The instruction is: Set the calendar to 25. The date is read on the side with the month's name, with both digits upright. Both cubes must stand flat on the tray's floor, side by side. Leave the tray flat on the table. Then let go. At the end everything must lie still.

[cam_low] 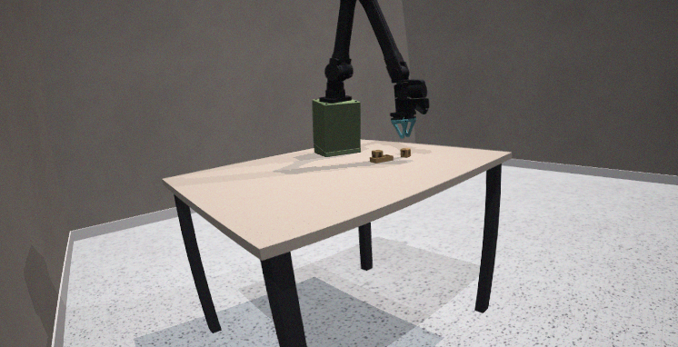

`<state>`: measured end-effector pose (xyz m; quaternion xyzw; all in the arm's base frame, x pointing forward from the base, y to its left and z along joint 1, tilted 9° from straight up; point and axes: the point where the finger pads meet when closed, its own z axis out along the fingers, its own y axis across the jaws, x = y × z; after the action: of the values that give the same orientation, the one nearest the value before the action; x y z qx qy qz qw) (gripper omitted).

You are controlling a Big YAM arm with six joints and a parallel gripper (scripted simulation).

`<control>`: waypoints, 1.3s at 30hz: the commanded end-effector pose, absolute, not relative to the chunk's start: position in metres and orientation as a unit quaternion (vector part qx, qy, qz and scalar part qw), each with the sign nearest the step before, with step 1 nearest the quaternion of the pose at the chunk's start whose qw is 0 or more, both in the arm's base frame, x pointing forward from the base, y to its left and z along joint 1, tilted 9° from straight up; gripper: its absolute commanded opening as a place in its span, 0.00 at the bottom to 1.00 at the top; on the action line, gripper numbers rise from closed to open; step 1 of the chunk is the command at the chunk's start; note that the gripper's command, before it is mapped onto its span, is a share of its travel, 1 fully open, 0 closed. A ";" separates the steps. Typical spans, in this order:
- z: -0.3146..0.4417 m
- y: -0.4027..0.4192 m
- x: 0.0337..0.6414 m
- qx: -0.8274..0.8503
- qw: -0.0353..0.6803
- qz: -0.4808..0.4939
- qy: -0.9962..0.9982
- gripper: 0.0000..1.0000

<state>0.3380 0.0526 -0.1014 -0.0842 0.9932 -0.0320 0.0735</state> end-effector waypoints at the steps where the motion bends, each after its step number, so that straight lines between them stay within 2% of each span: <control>1: -0.105 0.050 0.355 -0.083 0.087 -0.033 0.992 0.47; 39: -0.136 0.048 0.352 -0.083 0.081 -0.033 0.993 0.47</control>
<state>0.3427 0.0510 -0.1348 -0.0842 0.9933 -0.0326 0.0726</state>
